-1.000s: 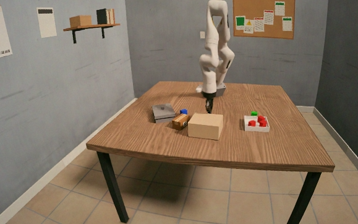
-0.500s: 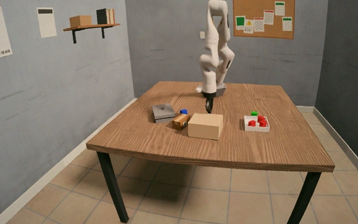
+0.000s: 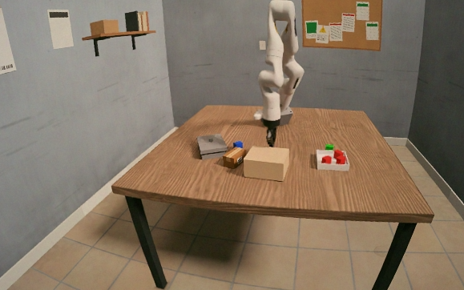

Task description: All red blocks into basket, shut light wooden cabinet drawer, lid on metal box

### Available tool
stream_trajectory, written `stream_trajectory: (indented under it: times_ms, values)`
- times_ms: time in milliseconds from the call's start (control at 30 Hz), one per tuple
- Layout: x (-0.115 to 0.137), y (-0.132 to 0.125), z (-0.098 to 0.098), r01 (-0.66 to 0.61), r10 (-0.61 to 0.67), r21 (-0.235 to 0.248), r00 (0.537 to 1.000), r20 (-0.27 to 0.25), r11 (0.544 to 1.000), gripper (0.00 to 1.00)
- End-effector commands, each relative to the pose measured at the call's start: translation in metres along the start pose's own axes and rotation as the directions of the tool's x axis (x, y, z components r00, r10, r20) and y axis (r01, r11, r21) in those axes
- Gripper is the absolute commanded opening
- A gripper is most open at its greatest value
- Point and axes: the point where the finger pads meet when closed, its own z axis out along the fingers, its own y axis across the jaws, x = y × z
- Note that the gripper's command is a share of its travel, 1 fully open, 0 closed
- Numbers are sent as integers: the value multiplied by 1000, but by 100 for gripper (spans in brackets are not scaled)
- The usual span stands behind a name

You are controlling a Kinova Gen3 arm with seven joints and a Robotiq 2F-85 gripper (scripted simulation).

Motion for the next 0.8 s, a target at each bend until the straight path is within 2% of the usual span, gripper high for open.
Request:
stream_trajectory:
  times_ms: [0, 500, 767]
  values:
    - [1, -1, 1, -3, 3, 4, 1000, -1, 1000, 10]
    - [1, 11, 2, -3, 3, 4, 1000, -1, 1000, 10]
    - [1, 29, 2, -3, 3, 3, 1000, -1, 1000, 10]
